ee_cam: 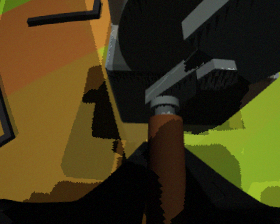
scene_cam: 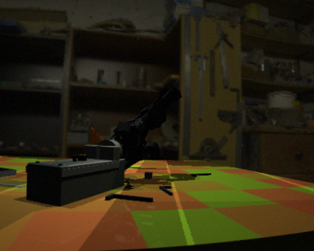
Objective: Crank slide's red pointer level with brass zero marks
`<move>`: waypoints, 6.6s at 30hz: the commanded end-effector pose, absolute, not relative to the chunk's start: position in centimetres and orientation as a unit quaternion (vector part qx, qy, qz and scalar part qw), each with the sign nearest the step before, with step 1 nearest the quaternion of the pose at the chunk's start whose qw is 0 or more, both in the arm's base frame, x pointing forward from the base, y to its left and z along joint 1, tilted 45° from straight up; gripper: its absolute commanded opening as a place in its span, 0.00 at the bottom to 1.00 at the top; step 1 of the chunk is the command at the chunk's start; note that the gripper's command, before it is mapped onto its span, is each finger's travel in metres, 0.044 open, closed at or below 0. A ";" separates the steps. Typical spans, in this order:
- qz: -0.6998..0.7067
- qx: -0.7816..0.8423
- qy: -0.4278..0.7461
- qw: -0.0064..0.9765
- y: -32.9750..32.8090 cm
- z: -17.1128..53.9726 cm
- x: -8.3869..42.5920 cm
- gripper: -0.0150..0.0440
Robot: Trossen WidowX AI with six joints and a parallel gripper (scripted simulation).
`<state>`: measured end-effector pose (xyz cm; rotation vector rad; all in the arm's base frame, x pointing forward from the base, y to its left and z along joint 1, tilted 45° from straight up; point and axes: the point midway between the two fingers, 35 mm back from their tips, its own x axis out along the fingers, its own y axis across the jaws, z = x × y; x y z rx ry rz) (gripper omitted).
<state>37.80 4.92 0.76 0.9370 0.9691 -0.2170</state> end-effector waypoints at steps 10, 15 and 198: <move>-0.092 0.437 0.440 0.779 5.0 1.7 38.2 0.25; -0.092 0.437 0.440 0.779 5.0 1.7 38.3 0.25; -0.093 0.435 0.440 0.780 -0.7 2.0 35.9 0.25</move>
